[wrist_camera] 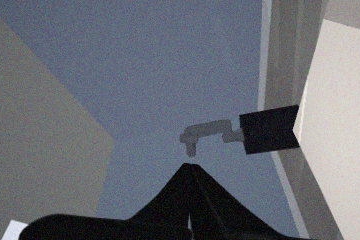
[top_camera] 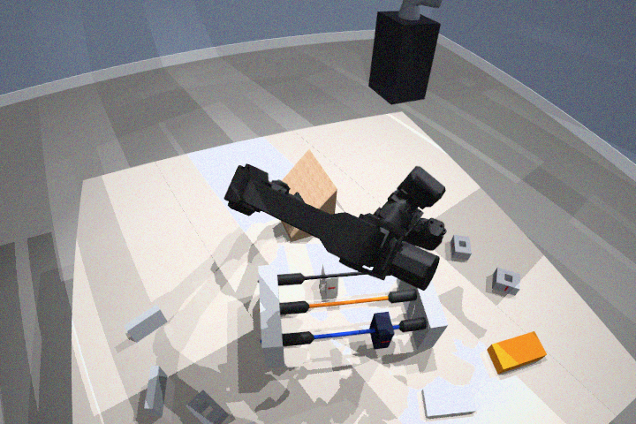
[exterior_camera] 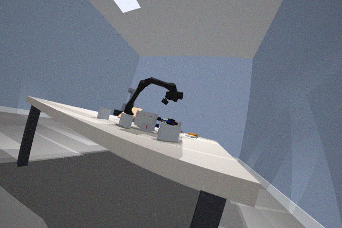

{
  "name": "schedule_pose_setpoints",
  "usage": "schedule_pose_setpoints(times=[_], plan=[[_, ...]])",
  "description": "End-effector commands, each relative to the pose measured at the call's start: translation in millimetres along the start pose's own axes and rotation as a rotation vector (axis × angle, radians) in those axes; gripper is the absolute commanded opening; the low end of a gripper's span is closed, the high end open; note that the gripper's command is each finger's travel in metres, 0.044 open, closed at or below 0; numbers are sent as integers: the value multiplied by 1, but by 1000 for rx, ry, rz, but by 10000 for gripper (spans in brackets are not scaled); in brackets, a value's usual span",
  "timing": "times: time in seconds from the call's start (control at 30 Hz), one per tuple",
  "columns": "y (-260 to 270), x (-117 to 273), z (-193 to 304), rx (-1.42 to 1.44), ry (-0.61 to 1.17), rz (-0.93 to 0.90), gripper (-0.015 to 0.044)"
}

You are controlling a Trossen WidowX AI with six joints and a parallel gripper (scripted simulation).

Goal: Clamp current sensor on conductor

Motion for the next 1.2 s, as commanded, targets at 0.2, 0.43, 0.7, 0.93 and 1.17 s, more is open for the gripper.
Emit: schedule_pose_setpoints(times=[0.2,0.43,0.7,0.93,1.17], plan=[[-7,50,18,320,-327,76,184],[-18,114,50,638,-806,222,368],[-37,178,108,847,-1398,442,440],[-58,208,162,885,-1821,612,440],[-74,218,199,859,-2086,717,440]])
Point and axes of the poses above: the point midway between the two fingers, 35 mm back from their tips, its own x axis back along the fingers, its own y axis across the jaws, z = x × y, the point moved 6 cm from there along x, back along the fingers, and after that the axes turned 6 degrees about x, right-handed, at the moved point
